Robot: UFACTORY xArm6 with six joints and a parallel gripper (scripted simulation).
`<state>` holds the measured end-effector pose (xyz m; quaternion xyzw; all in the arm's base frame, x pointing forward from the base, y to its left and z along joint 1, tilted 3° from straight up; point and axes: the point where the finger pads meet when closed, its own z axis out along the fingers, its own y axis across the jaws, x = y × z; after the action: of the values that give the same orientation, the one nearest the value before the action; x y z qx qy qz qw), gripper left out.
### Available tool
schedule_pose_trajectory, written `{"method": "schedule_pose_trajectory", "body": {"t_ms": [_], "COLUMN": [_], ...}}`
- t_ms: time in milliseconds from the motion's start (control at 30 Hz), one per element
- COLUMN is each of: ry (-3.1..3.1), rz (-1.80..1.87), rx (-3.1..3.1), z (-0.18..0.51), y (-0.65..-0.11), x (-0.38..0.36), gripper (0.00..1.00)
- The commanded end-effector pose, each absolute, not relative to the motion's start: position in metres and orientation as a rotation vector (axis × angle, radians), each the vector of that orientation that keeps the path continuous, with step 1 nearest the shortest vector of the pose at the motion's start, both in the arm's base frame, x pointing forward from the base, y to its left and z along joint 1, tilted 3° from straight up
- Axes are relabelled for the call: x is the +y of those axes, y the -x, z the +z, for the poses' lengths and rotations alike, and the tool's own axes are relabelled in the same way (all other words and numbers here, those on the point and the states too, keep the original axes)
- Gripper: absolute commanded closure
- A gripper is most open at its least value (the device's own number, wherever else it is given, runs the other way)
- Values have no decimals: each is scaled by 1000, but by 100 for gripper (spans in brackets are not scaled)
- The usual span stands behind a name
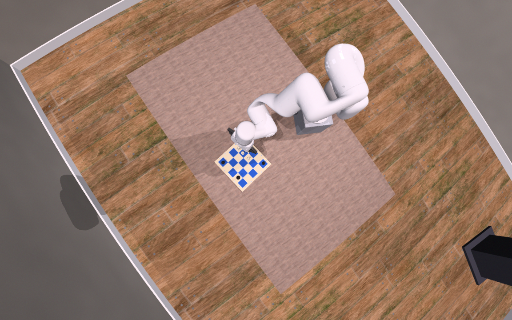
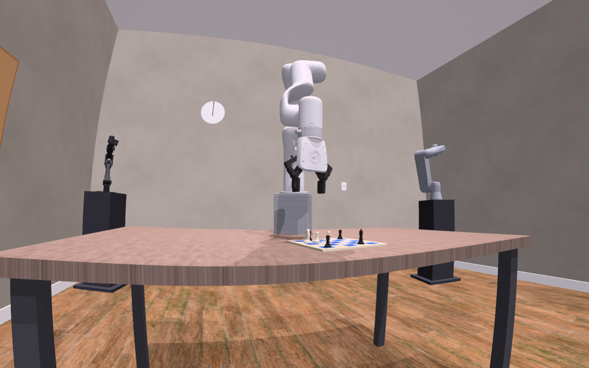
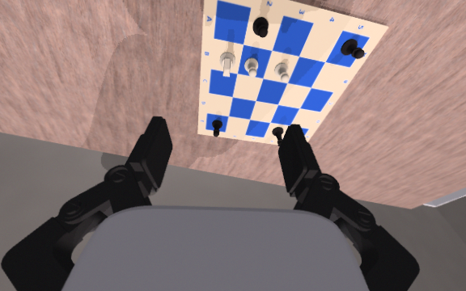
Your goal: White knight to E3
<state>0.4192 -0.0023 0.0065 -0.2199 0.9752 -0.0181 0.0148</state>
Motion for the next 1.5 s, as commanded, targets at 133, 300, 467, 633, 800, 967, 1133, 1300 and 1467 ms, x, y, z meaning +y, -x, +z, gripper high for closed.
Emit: {"method": "schedule_pose_trajectory", "body": {"t_ms": [133, 300, 467, 633, 800, 967, 1133, 1300, 1467], "ry": [660, 660, 656, 522, 222, -226, -638, -1051, -1419], "rz": [-46, -46, -45, -41, -32, -18, 2, 16, 23], "rx": [3017, 3017, 3018, 3043, 3077, 3076, 3018, 2903, 2744], "z": [9, 9, 9, 7, 2, -6, -17, -26, -30], "y": [-421, -421, -421, -421, -421, -422, -423, -423, -423], "x": [-5, -5, -5, -5, -5, -6, -6, -7, -7], "gripper": [0, 0, 0, 0, 0, 0, 0, 0, 0]}}
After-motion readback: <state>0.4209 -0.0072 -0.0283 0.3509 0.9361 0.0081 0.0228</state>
